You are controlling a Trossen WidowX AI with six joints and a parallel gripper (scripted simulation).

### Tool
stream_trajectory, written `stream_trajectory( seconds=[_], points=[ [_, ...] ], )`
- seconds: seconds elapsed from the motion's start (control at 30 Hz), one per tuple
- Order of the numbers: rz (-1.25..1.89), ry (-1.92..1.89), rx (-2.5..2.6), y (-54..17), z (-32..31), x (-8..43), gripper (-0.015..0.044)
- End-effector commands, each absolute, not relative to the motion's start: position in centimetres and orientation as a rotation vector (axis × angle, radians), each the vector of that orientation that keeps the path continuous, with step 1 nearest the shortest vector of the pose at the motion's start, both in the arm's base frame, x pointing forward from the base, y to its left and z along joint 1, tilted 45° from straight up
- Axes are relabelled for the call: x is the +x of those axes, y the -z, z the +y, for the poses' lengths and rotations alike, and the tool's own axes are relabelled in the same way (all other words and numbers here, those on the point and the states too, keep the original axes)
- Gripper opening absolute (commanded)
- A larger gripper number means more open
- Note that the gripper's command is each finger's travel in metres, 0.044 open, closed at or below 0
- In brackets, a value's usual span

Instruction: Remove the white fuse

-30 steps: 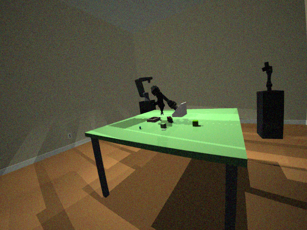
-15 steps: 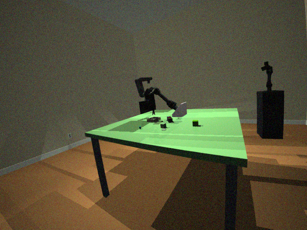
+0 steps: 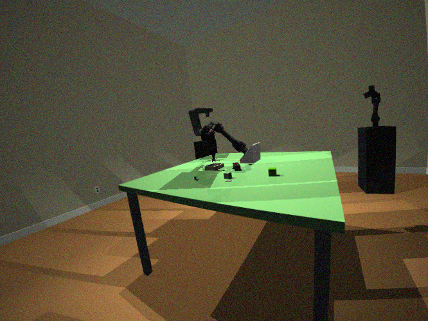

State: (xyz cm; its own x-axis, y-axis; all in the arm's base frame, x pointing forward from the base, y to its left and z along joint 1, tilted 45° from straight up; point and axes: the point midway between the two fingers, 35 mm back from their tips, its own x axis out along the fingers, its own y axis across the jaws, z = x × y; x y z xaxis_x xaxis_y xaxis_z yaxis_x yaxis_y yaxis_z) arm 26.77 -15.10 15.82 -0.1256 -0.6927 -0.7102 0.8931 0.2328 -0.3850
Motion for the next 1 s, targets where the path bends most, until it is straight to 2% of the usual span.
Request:
stream_trajectory(
  seconds=[0.0, 0.43, 0.83, 0.97],
  points=[
    [1.0, 1.382, 0.251, -15.4, -15.5, 26.6, 0.0],
    [0.999, 1.383, 0.25, -14.1, -16.8, 26.3, 0.0],
    [0.995, 1.384, 0.258, -14.3, -16.6, 26.4, 0.0315],
    [1.0, 1.382, 0.253, -16.3, -14.6, 26.8, 0.033]
  ],
)
